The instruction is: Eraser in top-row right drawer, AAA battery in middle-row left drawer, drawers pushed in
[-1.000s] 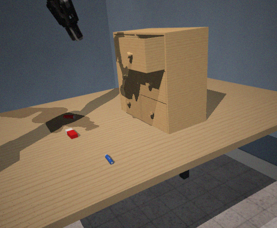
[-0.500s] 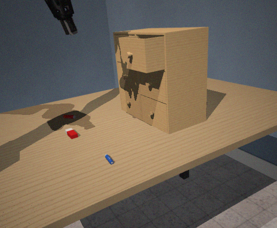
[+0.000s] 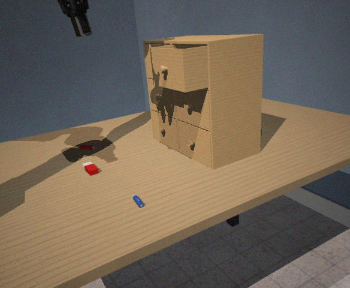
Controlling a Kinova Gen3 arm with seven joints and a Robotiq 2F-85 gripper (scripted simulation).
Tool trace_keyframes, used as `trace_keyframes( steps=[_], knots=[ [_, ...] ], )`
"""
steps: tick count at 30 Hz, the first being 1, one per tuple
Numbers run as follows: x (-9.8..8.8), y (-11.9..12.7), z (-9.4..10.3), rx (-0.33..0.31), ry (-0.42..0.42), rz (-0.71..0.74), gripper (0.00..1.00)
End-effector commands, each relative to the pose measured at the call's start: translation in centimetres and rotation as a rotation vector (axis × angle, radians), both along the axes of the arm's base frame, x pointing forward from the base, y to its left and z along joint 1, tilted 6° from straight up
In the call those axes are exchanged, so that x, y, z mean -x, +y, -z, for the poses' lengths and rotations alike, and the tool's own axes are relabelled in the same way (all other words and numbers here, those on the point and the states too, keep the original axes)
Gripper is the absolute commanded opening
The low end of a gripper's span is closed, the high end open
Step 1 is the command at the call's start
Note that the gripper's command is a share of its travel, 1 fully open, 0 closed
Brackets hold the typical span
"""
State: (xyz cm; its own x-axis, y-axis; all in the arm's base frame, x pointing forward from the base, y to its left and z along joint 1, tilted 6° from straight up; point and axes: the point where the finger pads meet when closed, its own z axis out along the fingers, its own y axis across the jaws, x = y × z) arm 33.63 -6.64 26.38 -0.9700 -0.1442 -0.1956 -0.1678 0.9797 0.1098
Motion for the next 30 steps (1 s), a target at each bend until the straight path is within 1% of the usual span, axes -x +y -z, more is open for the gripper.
trace_keyframes(
  steps=[1,8,30],
  knots=[
    [-0.1,-0.1,-0.3,0.004,0.011,-0.003,0.33],
    [0.3,-0.2,-0.9,0.012,0.055,-0.008,0.33],
    [1.1,-0.5,-1.8,0.025,0.133,-0.017,0.33]
  ],
)
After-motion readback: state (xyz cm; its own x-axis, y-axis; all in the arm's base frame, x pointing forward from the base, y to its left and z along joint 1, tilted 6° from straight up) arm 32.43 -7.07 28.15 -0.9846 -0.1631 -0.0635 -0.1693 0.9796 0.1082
